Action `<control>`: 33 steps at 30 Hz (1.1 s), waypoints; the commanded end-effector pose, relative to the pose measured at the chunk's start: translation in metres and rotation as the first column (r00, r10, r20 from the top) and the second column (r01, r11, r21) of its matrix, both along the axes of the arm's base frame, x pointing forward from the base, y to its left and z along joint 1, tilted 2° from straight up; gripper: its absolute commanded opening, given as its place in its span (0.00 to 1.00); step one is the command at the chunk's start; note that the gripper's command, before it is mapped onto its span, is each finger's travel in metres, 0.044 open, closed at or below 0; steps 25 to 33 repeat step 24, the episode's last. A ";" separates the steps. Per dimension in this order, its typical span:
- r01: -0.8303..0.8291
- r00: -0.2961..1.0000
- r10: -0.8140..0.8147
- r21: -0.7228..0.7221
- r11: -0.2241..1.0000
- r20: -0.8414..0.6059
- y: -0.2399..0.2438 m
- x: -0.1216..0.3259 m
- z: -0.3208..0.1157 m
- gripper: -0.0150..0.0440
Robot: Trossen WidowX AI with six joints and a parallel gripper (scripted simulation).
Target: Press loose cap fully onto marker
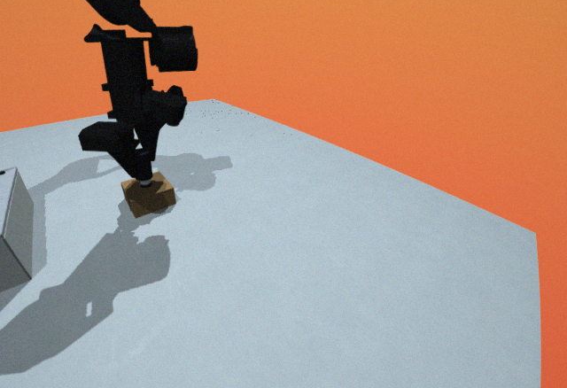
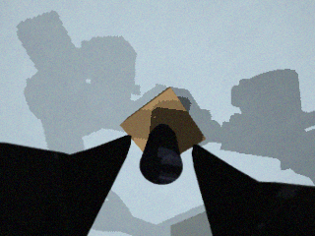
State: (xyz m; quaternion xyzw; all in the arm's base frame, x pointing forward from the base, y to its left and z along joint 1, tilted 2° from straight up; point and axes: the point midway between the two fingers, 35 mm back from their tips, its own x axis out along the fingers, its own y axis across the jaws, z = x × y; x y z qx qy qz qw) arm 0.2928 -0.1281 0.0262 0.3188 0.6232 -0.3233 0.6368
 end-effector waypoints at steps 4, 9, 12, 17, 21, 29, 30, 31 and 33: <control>0.000 1.000 0.000 0.000 1.000 0.001 0.000 0.000 0.000 1.00; 0.000 1.000 0.000 0.000 1.000 0.001 0.000 0.002 0.053 1.00; 0.000 1.000 0.000 0.000 1.000 0.000 0.001 0.000 0.075 1.00; -0.062 0.998 0.062 -0.001 0.998 -0.001 0.000 0.000 0.074 0.91; -0.416 0.909 0.416 0.000 0.909 -0.011 0.000 0.000 0.068 0.73; -0.644 0.765 0.644 0.004 0.765 -0.016 0.000 0.000 0.064 0.60; -0.644 0.765 0.644 0.004 0.765 -0.016 0.000 0.000 0.064 0.60; -0.644 0.765 0.644 0.004 0.765 -0.016 0.000 0.000 0.064 0.60; -0.644 0.765 0.644 0.004 0.765 -0.016 0.000 0.000 0.064 0.60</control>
